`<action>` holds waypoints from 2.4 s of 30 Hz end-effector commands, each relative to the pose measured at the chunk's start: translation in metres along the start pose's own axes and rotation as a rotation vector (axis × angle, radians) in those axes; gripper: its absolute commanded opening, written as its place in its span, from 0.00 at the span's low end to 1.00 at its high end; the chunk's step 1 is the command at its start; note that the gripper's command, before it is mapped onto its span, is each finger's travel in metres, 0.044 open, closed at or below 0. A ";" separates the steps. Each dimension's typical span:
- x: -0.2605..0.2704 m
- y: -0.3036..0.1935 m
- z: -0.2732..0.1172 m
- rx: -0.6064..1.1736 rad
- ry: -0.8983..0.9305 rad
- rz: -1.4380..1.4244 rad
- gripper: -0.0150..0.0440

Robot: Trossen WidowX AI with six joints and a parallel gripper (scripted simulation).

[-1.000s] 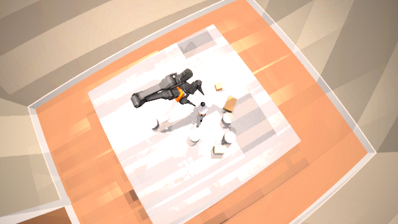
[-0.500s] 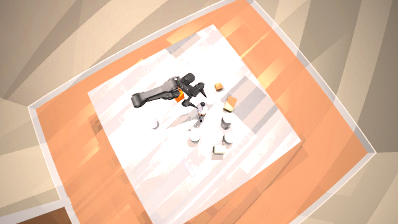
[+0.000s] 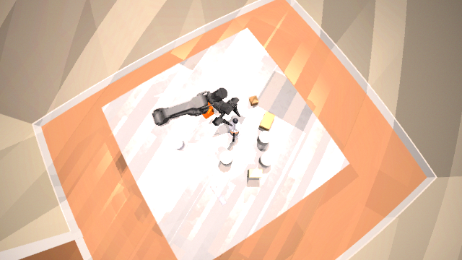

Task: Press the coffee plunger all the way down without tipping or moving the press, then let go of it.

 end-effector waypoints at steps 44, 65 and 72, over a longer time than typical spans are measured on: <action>0.013 -0.033 0.028 0.001 0.007 -0.003 0.47; 0.020 -0.061 0.048 0.000 0.006 -0.004 0.47; 0.021 -0.069 0.055 -0.001 0.004 -0.005 0.47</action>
Point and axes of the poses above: the point midway between the two fingers, 35 mm back from their tips, its own z axis out along the fingers, its own x axis across the jaws, y = z × x, the point moved 3 cm from there along -z, back along the fingers, and after that the axes turned 15 degrees about -z, right-handed, at the moved point
